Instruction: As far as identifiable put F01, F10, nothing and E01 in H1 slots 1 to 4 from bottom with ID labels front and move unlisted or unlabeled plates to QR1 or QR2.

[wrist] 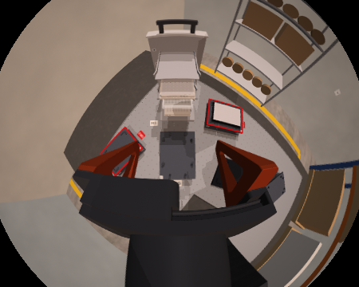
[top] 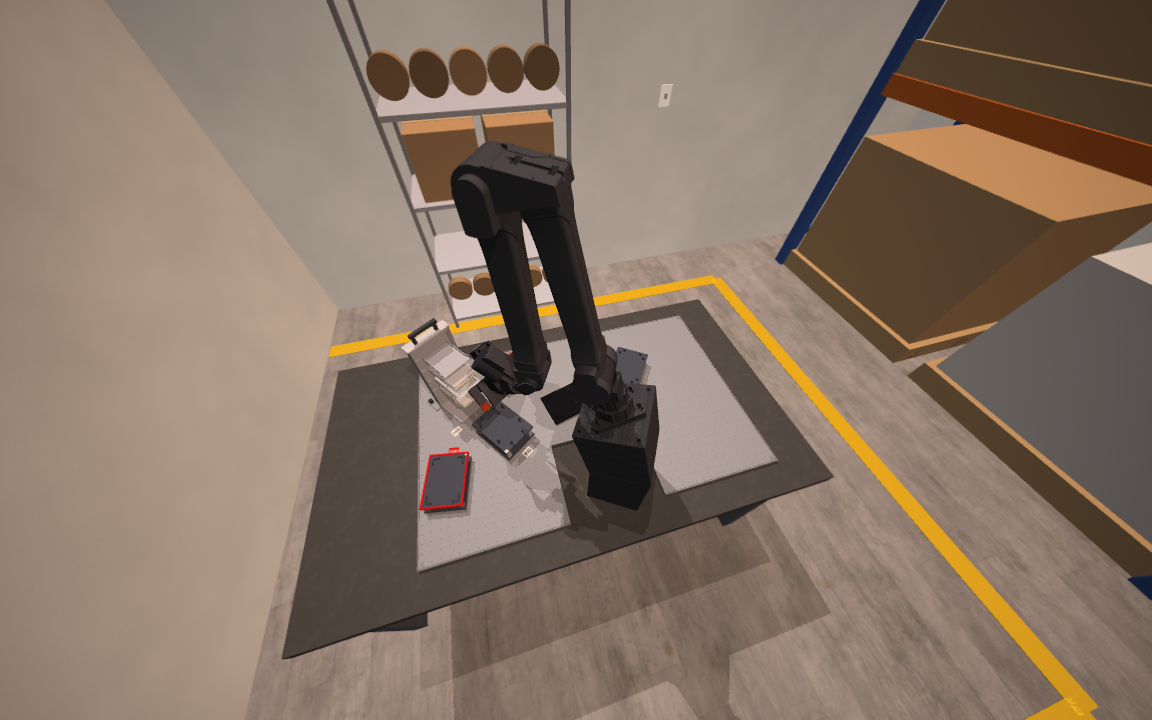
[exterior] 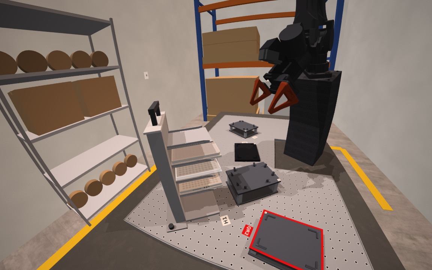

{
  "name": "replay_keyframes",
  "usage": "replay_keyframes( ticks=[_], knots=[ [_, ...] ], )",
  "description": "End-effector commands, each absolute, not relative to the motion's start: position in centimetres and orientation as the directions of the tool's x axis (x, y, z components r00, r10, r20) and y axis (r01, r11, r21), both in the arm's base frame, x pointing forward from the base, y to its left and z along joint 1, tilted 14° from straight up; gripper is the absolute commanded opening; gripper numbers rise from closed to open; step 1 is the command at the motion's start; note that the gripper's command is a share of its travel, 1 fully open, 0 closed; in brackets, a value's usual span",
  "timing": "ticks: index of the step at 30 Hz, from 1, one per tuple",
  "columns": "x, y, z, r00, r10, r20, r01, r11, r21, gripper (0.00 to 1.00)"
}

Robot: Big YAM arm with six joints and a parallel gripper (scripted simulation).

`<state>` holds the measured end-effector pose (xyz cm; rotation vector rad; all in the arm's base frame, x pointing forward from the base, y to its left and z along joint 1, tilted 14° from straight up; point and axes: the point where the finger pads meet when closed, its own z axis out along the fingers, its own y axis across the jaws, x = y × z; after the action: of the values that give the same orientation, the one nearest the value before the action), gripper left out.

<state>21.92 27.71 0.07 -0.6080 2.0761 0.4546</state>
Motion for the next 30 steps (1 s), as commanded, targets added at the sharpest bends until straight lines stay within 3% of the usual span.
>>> replay_keyframes(
  ticks=[1, 30],
  knots=[
    [22.1, 28.0, 0.6, -0.469, -0.232, -0.852, -0.577, 0.811, 0.097, 1.00],
    [25.4, 30.1, -0.6, -0.463, -0.233, -0.855, -0.575, 0.813, 0.090, 1.00]
  ],
)
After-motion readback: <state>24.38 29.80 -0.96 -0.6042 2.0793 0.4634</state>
